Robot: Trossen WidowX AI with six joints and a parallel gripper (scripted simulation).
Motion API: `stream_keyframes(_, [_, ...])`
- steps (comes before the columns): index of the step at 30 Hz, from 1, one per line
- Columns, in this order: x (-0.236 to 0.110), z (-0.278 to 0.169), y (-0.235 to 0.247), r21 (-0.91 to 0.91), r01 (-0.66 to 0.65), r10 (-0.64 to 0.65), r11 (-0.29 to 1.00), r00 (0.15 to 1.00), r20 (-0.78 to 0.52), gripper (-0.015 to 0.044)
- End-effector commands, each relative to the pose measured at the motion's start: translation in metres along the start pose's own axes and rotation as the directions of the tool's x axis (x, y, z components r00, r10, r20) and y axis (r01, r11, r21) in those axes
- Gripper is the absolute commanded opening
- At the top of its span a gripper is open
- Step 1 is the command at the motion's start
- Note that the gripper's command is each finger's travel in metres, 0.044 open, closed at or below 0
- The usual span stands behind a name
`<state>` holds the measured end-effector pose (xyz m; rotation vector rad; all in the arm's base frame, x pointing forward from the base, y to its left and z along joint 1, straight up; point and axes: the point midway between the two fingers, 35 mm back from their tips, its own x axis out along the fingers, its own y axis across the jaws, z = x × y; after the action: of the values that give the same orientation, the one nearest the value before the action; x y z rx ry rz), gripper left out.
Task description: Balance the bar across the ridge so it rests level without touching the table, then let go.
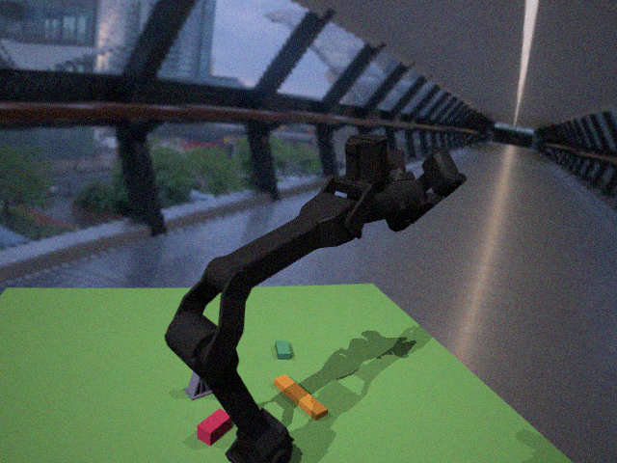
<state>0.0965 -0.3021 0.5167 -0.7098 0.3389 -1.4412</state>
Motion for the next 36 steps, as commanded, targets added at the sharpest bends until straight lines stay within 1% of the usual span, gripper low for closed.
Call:
stream_keyframes(1, [0.011, -0.013, 0.058, -0.047, -0.187, 0.185, 0.981, 0.981, -0.053, 0.0315])
stream_keyframes(6, [0.012, -0.029, 0.122, -0.087, -0.39, 0.378, 0.917, 0.917, -0.123, 0.0315])
stream_keyframes(10, [0.003, -0.045, 0.175, -0.12, -0.553, 0.526, 0.824, 0.827, -0.197, 0.0315])
stream_keyframes(15, [-0.02, -0.066, 0.235, -0.146, -0.73, 0.675, 0.668, 0.676, -0.295, 0.0315])
stream_keyframes(20, [-0.053, -0.088, 0.286, -0.153, -0.865, 0.772, 0.477, 0.496, -0.397, 0.0315])
stream_keyframes(24, [-0.085, -0.105, 0.319, -0.143, -0.94, 0.81, 0.308, 0.339, -0.479, 0.0315])
stream_keyframes(28, [-0.118, -0.121, 0.343, -0.121, -0.983, 0.81, 0.14, 0.184, -0.557, 0.0315])
stream_keyframes(32, [-0.15, -0.136, 0.359, -0.098, -0.995, 0.778, -0.018, 0.047, -0.626, 0.0315])
stream_keyframes(36, [-0.184, -0.151, 0.37, -0.061, -0.981, 0.713, -0.183, -0.089, -0.695, 0.0315])
